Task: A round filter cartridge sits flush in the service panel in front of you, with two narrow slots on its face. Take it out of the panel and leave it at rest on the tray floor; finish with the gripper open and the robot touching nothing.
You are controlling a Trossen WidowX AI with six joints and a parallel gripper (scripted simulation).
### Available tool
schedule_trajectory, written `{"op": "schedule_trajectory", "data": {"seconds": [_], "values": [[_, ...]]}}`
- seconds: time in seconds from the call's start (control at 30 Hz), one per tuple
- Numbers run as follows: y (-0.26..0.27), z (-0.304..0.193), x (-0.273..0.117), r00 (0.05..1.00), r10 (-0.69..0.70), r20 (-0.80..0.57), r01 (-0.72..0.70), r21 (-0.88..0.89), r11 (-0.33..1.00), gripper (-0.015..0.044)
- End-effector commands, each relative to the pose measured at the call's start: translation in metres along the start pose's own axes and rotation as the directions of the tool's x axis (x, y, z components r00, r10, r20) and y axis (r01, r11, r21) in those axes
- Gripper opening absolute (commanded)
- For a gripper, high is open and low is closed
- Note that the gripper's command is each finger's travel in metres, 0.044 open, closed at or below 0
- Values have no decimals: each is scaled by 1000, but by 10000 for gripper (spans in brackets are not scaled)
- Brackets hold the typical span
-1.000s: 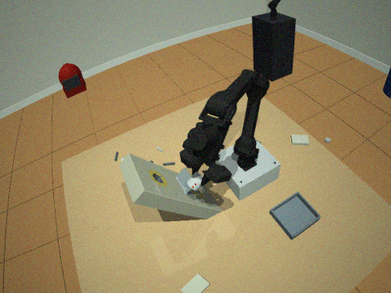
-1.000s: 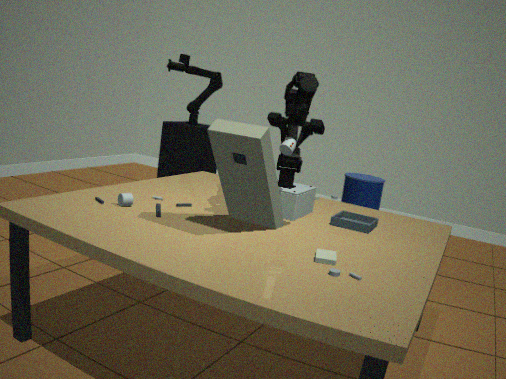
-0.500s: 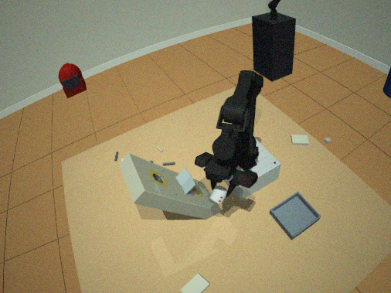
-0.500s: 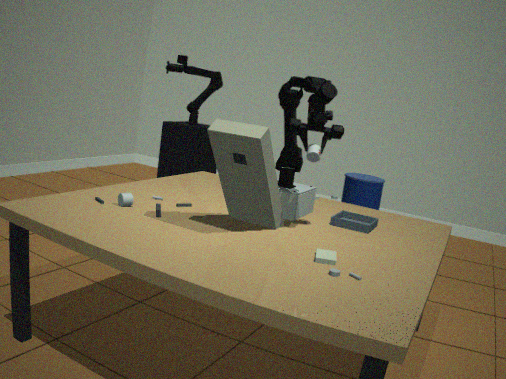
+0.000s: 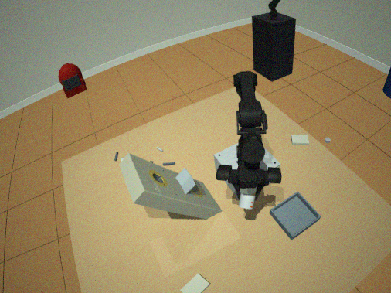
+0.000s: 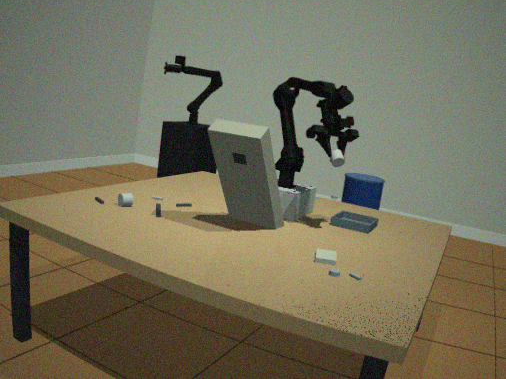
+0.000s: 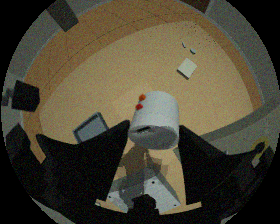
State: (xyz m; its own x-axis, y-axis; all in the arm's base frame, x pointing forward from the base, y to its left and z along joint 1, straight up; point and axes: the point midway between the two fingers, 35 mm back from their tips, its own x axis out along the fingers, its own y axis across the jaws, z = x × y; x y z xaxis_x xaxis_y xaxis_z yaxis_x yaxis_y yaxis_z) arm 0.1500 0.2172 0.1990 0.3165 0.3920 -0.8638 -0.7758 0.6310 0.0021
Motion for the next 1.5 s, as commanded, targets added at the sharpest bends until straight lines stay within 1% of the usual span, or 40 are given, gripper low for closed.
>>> {"op": "schedule_trajectory", "data": {"seconds": [0.0,0.13,0.3,0.67,1.03,1.47], "values": [[20,-2,1,998,55,5,-54,-91,994,0],[40,-6,1,994,108,2,-106,-182,978,0],[45,-7,2,993,119,1,-116,-200,973,0],[94,-33,34,978,206,-24,-201,-345,917,0],[141,-75,61,954,292,-65,-286,-487,825,0],[181,-141,81,916,378,-132,-372,-633,679,0]]}}
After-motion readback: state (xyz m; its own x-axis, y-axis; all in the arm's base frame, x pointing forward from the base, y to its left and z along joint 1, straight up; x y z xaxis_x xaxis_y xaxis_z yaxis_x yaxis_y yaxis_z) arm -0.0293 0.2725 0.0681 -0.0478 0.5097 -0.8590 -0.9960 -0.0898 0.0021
